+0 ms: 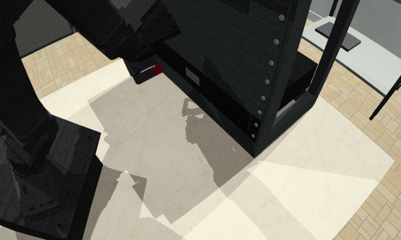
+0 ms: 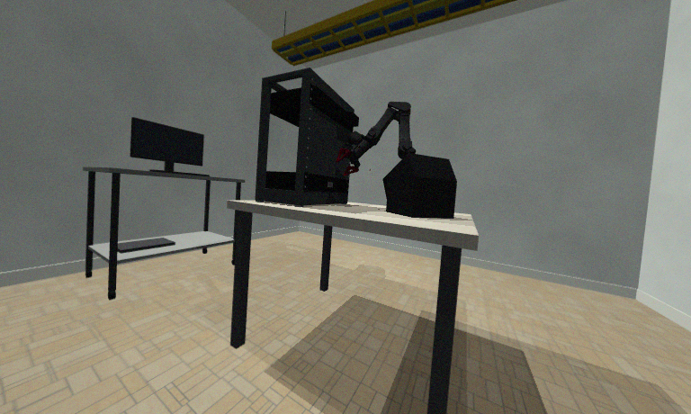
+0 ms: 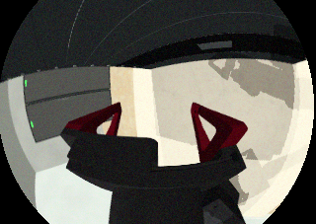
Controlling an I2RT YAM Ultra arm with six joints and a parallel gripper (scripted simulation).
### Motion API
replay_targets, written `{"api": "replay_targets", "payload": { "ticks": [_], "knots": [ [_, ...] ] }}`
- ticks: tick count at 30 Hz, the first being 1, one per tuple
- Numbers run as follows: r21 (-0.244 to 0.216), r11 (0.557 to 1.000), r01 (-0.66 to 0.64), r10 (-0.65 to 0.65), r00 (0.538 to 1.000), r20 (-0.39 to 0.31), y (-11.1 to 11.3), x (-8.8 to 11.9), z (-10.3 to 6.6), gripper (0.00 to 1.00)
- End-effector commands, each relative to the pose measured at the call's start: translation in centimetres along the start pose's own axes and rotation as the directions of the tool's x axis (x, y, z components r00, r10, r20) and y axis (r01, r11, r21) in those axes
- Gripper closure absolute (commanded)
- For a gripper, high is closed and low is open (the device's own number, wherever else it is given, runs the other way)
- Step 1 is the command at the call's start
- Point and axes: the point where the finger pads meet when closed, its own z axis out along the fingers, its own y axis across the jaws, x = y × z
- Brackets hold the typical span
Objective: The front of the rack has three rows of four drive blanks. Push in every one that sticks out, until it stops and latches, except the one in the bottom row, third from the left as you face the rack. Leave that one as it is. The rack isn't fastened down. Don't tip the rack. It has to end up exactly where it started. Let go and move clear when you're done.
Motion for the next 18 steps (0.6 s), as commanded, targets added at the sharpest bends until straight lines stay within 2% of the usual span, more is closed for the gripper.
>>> {"api": "replay_targets", "payload": {
  "ticks": [1, 4, 8, 12, 14, 15, 17, 18],
  "knots": [
    [-0.052, 0.994, 0.101, -0.094, 0.988, 0.126, 3.8, -3.3, 0.0, 0.00],
    [-0.102, 0.980, 0.170, -0.146, 0.966, 0.214, 7.2, -4.9, -1.6, 0.00],
    [-0.140, 0.957, 0.253, -0.209, 0.941, 0.266, 10.8, -4.8, -2.3, 0.00],
    [-0.191, 0.927, 0.322, -0.237, 0.901, 0.364, 14.9, -5.8, -4.8, 0.00],
    [-0.191, 0.927, 0.322, -0.237, 0.901, 0.364, 14.9, -5.8, -4.8, 0.00],
    [-0.190, 0.921, 0.340, -0.259, 0.899, 0.352, 15.5, -5.0, -4.2, 0.00],
    [-0.210, 0.905, 0.370, -0.270, 0.881, 0.389, 17.3, -5.0, -5.2, 0.00],
    [-0.228, 0.896, 0.381, -0.260, 0.866, 0.427, 18.4, -5.6, -6.5, 0.00]
  ]
}}
